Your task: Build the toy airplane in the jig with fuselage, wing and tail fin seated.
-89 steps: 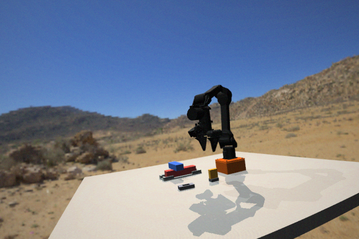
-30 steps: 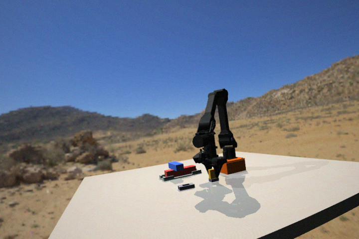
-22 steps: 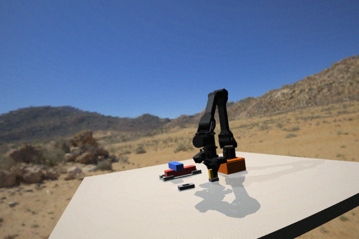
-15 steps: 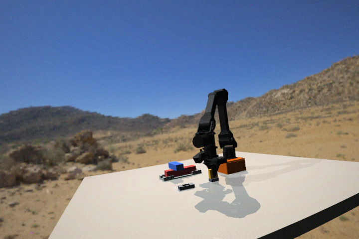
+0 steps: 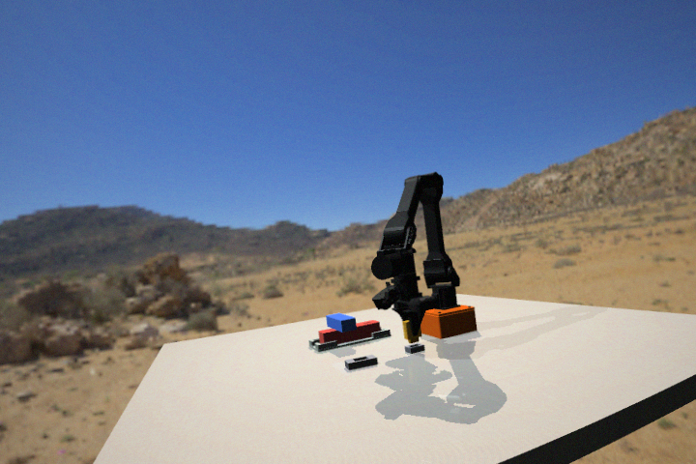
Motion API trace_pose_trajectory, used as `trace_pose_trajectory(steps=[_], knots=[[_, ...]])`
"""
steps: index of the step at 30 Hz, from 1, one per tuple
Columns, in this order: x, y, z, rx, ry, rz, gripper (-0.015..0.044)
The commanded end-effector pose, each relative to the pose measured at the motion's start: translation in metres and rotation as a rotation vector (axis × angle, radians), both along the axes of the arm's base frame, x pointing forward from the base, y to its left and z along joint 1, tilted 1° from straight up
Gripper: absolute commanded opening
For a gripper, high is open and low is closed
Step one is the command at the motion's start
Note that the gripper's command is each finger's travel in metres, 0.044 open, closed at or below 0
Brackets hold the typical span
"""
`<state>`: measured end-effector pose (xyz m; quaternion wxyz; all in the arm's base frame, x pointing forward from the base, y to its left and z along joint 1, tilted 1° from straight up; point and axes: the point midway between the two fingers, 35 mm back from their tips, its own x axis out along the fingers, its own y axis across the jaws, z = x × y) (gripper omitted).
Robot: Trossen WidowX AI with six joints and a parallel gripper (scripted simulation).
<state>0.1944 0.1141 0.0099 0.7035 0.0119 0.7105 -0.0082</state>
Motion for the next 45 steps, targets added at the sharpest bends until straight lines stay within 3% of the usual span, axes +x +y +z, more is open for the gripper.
trace_pose_trajectory(steps=[1, 32, 45], knots=[[0.003, 0.002, 0.013, 0.009, -0.007, -0.005, 0.0], [-0.001, -0.002, 0.11, 0.012, -0.019, -0.004, 0.0], [0.01, -0.023, 0.107, -0.001, -0.021, 0.007, 0.0]])
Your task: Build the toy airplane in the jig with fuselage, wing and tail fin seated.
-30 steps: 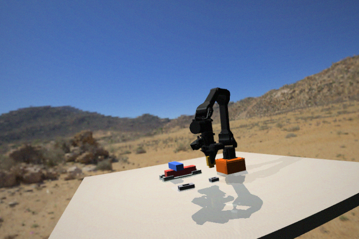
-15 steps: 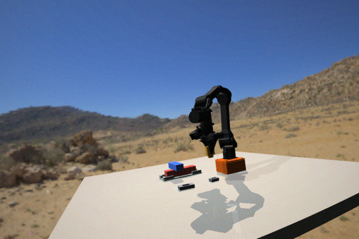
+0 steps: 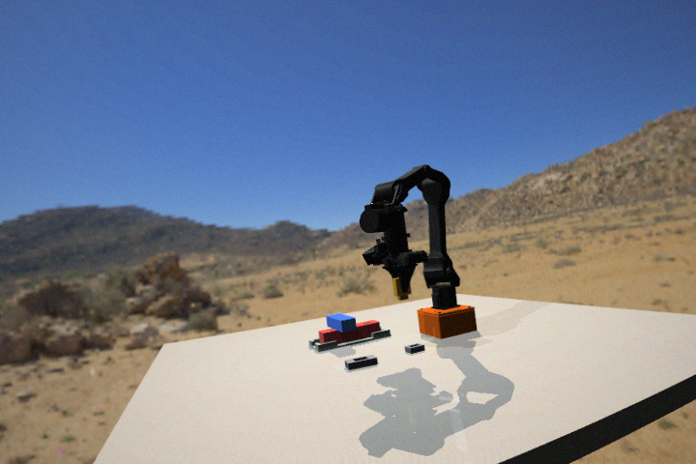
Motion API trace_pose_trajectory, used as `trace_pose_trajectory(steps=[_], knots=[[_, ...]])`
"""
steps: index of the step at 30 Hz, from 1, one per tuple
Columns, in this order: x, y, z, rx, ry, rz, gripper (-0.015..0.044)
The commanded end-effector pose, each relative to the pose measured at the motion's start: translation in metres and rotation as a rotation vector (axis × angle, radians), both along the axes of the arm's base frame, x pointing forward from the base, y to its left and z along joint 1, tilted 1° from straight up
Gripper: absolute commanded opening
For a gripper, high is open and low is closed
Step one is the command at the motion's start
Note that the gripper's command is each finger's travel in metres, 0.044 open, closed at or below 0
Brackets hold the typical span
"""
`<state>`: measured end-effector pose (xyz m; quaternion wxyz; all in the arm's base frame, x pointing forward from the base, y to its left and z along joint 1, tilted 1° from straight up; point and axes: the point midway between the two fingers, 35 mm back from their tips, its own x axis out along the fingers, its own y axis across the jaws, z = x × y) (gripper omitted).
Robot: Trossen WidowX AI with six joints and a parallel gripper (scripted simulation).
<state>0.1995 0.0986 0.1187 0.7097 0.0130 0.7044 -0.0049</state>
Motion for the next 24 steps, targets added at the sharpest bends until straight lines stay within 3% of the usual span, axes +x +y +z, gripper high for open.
trace_pose_trajectory(steps=[1, 24], knots=[[0.006, -0.011, -0.003, -0.007, -0.004, 0.004, 0.0], [0.03, -0.077, -0.017, -0.011, -0.006, 0.002, 0.0]])
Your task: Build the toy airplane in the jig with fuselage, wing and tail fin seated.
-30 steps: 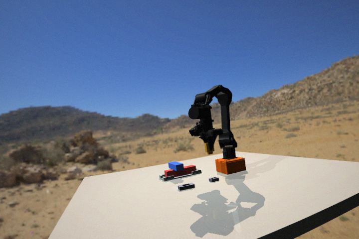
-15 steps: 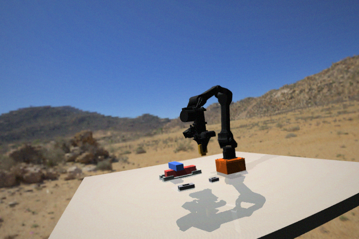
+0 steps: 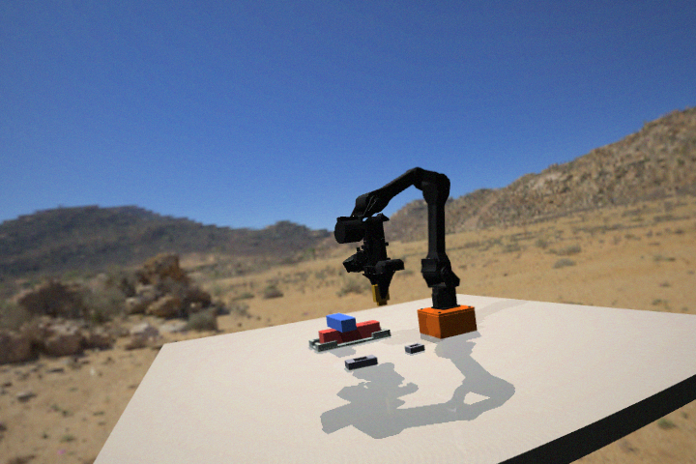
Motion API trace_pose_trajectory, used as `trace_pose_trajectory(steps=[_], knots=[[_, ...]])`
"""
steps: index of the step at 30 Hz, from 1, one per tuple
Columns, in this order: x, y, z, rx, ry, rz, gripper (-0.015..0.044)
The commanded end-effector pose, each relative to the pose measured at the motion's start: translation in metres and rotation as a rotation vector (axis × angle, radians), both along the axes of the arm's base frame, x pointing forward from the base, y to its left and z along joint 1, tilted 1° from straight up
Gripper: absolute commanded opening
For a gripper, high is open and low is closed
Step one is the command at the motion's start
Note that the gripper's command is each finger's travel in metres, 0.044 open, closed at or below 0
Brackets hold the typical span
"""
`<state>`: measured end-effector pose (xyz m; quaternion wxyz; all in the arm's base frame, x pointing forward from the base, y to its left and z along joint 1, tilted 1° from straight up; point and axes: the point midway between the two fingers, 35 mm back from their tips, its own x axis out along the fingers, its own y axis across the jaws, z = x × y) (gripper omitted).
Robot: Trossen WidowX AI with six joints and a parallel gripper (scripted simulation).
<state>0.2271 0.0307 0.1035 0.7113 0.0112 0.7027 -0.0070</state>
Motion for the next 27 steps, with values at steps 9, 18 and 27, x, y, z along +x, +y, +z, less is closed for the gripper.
trace_pose_trajectory(steps=[9, 18, 27], knots=[[0.006, -0.037, -0.008, -0.006, -0.003, -0.006, 0.0], [0.005, -0.065, -0.013, -0.007, -0.006, -0.016, 0.0], [0.001, -0.094, -0.019, -0.009, -0.004, -0.011, 0.0]])
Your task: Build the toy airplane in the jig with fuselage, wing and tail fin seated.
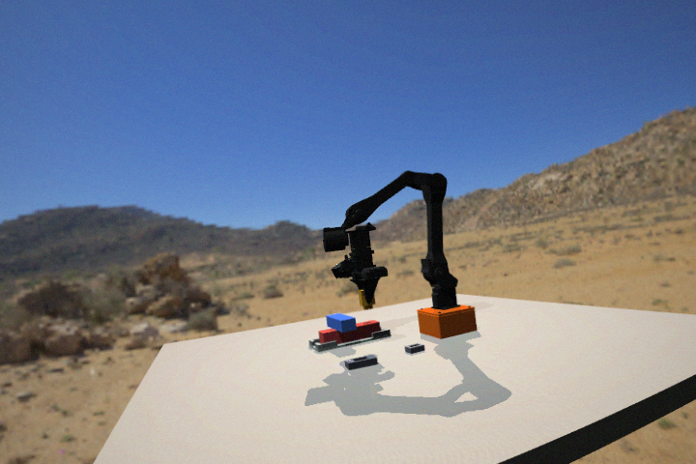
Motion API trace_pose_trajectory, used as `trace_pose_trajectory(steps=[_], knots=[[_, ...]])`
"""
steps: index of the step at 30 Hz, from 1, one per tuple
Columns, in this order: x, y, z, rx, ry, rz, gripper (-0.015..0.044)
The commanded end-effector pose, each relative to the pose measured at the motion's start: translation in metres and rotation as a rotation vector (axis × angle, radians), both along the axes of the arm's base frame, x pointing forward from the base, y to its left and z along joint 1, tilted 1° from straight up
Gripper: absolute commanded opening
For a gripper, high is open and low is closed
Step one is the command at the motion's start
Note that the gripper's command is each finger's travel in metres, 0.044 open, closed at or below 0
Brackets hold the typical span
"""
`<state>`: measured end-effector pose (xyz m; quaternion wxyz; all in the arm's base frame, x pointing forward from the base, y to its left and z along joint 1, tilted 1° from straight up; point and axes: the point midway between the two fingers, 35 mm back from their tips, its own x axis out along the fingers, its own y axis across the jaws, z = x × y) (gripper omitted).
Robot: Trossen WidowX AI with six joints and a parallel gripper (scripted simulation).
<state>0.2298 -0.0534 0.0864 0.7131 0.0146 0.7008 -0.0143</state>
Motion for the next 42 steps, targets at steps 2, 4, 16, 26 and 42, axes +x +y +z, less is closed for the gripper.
trace_pose_trajectory(steps=[2, 4, 16, 26, 42], knots=[[-0.003, -0.016, -0.004, -0.004, 0.002, 0.005, 0.0], [-0.005, -0.022, -0.005, -0.005, 0.002, 0.006, 0.0], [-0.018, -0.059, -0.013, -0.007, 0.005, 0.013, 0.0], [-0.032, -0.083, -0.018, -0.008, 0.008, 0.017, 0.0], [-0.032, -0.083, -0.018, -0.008, 0.008, 0.017, 0.0065]])
